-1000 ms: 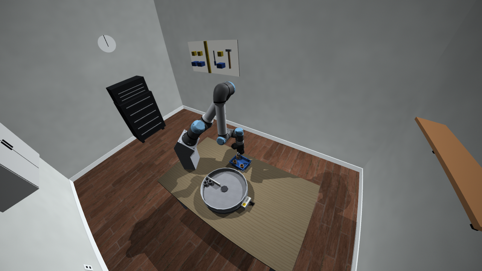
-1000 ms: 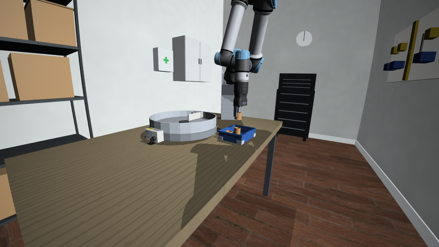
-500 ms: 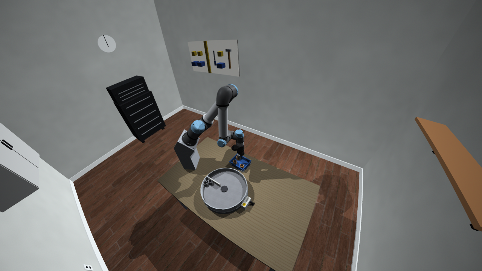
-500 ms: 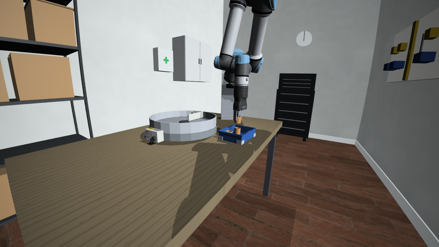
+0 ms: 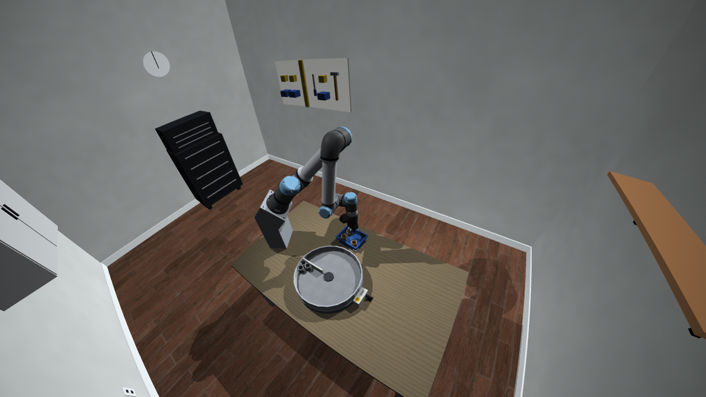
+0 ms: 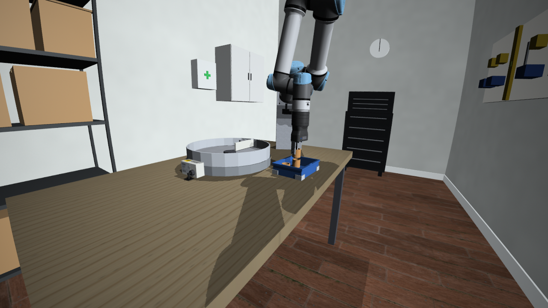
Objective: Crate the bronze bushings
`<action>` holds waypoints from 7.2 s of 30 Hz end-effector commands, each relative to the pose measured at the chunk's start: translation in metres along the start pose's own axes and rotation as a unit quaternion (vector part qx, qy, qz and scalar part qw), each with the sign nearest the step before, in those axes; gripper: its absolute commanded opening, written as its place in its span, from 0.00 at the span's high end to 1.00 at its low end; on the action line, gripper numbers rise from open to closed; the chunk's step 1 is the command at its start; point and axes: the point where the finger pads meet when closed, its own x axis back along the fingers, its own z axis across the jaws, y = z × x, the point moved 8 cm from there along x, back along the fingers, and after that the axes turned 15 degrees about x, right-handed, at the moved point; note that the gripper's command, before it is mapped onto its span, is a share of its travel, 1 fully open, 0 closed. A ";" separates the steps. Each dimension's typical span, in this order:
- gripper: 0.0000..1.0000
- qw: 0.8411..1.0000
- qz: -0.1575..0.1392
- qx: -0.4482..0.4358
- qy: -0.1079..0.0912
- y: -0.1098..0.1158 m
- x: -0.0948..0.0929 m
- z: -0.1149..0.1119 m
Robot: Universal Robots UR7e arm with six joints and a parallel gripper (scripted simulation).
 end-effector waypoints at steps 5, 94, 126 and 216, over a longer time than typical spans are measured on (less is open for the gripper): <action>1.00 1.000 0.000 0.000 -0.001 0.000 -0.007 0.000; 1.00 1.000 0.000 0.000 -0.001 0.000 -0.049 -0.001; 1.00 1.000 0.000 0.000 -0.001 0.000 -0.060 -0.001; 0.53 1.000 0.000 0.000 -0.001 0.000 -0.058 0.000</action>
